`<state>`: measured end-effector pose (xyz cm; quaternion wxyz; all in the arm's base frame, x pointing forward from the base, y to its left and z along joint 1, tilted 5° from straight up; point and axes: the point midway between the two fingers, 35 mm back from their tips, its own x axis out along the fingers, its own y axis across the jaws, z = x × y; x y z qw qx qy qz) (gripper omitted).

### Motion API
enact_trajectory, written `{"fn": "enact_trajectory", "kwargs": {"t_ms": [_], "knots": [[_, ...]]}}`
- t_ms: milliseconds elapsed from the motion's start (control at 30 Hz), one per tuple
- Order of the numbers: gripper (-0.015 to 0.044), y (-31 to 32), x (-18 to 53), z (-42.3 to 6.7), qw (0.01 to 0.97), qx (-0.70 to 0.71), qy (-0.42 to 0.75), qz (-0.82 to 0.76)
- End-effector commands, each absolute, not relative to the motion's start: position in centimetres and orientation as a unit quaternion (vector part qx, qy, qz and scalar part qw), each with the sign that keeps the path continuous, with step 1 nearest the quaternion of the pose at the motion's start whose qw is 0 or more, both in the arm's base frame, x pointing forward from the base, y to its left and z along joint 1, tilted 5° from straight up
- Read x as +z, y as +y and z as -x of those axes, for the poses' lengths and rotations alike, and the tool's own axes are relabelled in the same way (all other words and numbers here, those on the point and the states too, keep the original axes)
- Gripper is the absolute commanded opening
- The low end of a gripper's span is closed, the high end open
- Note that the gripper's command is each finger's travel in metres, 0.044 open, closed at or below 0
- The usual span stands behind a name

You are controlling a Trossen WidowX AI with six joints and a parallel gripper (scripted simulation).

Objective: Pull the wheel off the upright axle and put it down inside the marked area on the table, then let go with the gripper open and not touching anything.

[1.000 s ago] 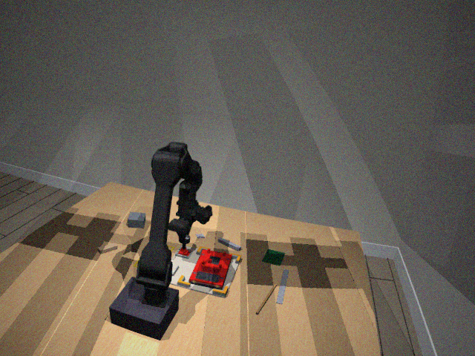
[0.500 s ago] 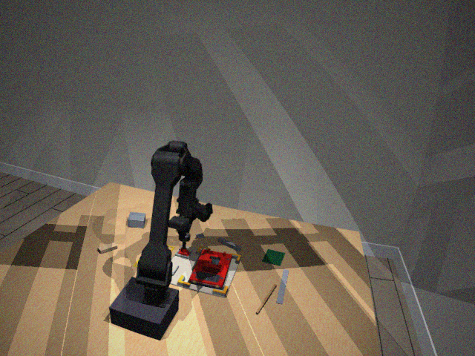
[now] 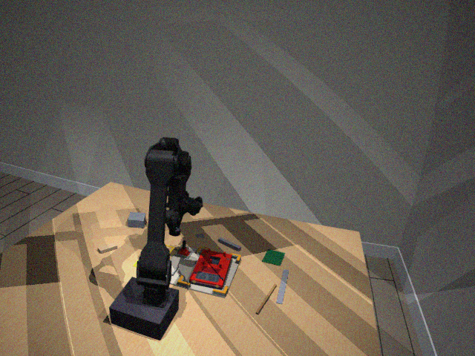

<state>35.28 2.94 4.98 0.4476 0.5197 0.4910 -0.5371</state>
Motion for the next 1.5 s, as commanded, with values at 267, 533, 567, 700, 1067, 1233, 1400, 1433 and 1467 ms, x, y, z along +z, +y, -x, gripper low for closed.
{"fn": "enact_trajectory", "kwargs": {"t_ms": [267, 533, 567, 700, 1067, 1233, 1400, 1433, 1467], "knots": [[0.0000, 9.2, 6.2, -32.4, 0.448, -0.531, 0.491, -0.526], [0.0000, 9.5, 5.1, -32.2, 0.448, -0.531, 0.492, -0.526], [0.0000, 9.6, 4.6, -32.1, 0.448, -0.531, 0.492, -0.526], [0.0000, 9.6, 3.8, -32.1, 0.447, -0.531, 0.492, -0.526], [0.0000, 9.9, -3.3, -31.8, 0.447, -0.531, 0.492, -0.526], [0.0000, 9.9, -4.3, -31.6, 0.447, -0.531, 0.492, -0.526], [0.0131, 9.8, -3.9, -31.5, 0.448, -0.534, 0.493, -0.521], [0.0157, 9.8, -3.9, -31.5, 0.448, -0.534, 0.493, -0.521], [0.0184, 9.8, -3.9, -31.5, 0.448, -0.534, 0.493, -0.521]]}}
